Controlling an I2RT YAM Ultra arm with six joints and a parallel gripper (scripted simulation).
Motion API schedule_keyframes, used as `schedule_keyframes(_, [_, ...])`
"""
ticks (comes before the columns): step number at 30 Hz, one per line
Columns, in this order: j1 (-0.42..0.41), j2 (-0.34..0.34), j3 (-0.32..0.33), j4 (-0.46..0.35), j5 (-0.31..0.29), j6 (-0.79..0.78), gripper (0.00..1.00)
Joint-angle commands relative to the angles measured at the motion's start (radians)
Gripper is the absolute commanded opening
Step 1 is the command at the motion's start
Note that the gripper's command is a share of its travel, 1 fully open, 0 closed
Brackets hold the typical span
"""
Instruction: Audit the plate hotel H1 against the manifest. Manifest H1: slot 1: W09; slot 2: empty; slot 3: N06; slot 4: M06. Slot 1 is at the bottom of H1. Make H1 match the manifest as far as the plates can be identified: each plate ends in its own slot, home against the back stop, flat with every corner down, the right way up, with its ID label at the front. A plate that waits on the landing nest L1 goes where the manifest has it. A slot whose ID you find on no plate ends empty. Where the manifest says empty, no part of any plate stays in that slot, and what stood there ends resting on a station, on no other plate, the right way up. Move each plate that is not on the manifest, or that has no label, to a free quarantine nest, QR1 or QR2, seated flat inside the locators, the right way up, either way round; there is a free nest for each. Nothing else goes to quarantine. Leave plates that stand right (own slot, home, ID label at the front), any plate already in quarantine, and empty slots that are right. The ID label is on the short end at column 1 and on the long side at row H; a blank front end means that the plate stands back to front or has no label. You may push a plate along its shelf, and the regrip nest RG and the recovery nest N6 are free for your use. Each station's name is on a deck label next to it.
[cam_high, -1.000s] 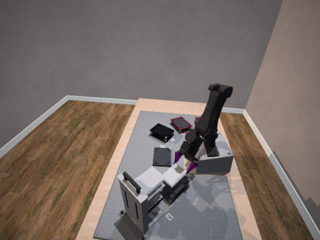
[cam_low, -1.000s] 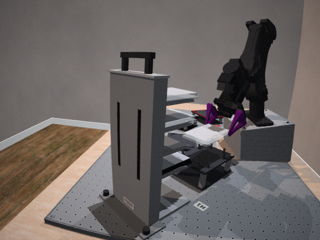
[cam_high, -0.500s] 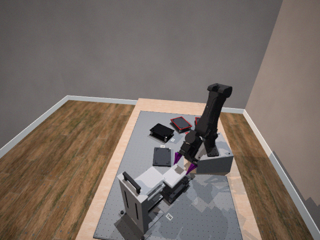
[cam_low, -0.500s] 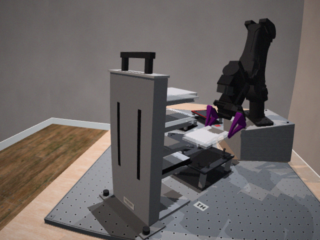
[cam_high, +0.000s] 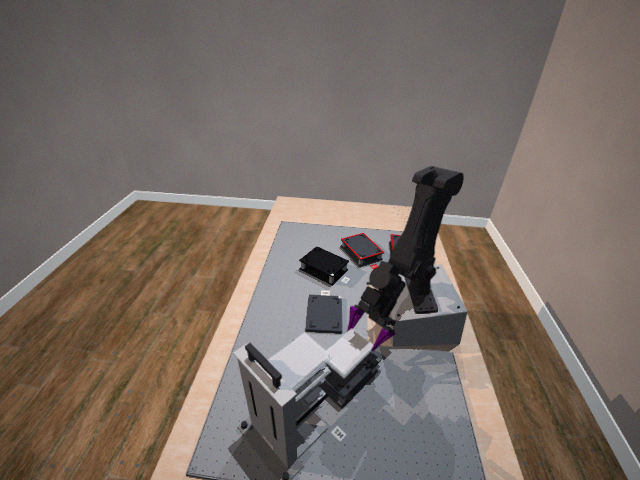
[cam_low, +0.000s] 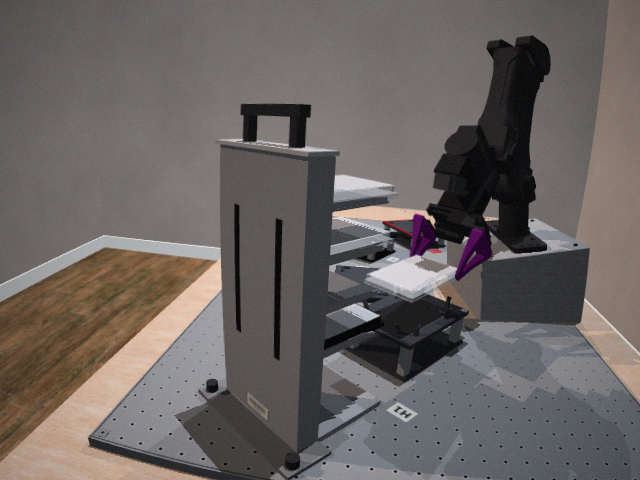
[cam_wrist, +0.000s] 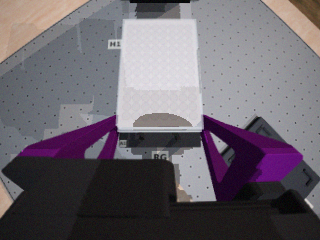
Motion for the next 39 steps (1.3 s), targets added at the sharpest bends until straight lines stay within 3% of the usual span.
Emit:
schedule_keyframes(1, [-0.001, 0.005, 0.002, 0.046, -0.002, -0.003, 0.86])
schedule_keyframes(39, [-0.012, 0.128, -0.035, 0.206, -0.011, -0.01, 0.86])
